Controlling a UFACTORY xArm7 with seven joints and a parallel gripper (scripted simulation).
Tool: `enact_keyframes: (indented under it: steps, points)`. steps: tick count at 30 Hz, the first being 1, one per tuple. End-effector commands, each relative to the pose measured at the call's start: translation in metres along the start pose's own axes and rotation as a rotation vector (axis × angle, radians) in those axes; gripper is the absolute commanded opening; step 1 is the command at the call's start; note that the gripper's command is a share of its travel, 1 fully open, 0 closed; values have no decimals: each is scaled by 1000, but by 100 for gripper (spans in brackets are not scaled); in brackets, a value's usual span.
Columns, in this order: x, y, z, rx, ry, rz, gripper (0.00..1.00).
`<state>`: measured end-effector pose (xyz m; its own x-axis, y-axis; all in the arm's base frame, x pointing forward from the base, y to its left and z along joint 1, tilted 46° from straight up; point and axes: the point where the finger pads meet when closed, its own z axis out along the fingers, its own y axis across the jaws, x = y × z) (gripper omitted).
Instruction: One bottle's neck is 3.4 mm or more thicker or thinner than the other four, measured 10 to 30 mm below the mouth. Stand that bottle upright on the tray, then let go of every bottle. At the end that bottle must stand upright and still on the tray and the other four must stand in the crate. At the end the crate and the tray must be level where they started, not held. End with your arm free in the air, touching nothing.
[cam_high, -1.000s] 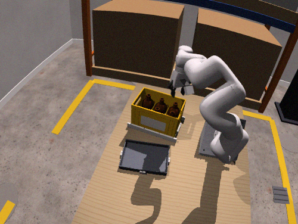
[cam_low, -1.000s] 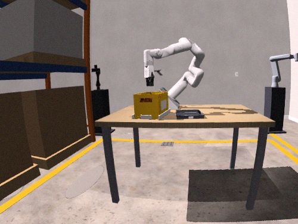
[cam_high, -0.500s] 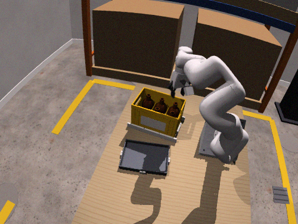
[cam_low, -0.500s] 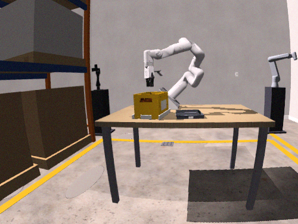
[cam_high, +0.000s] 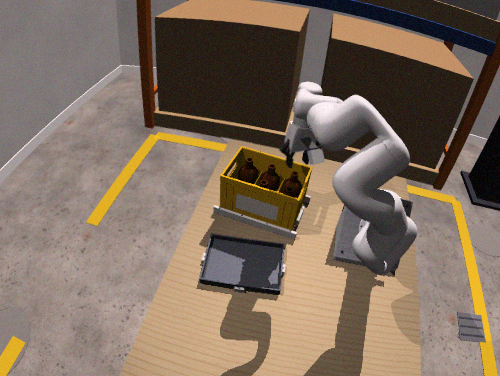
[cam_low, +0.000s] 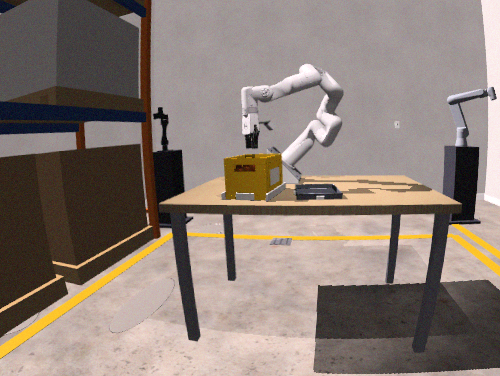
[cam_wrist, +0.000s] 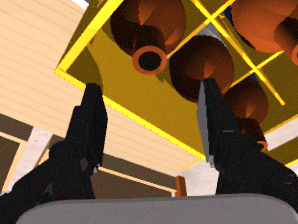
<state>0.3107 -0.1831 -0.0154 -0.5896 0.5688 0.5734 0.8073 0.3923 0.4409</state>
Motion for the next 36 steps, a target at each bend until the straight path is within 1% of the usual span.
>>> enact_keyframes:
  steps: [1, 19, 36]
  points:
    - [-1, 0, 5, 0, -5, 0, 65]
    - [-1, 0, 21, 0, -5, 0, 65]
    - [-1, 0, 23, 0, -5, 0, 65]
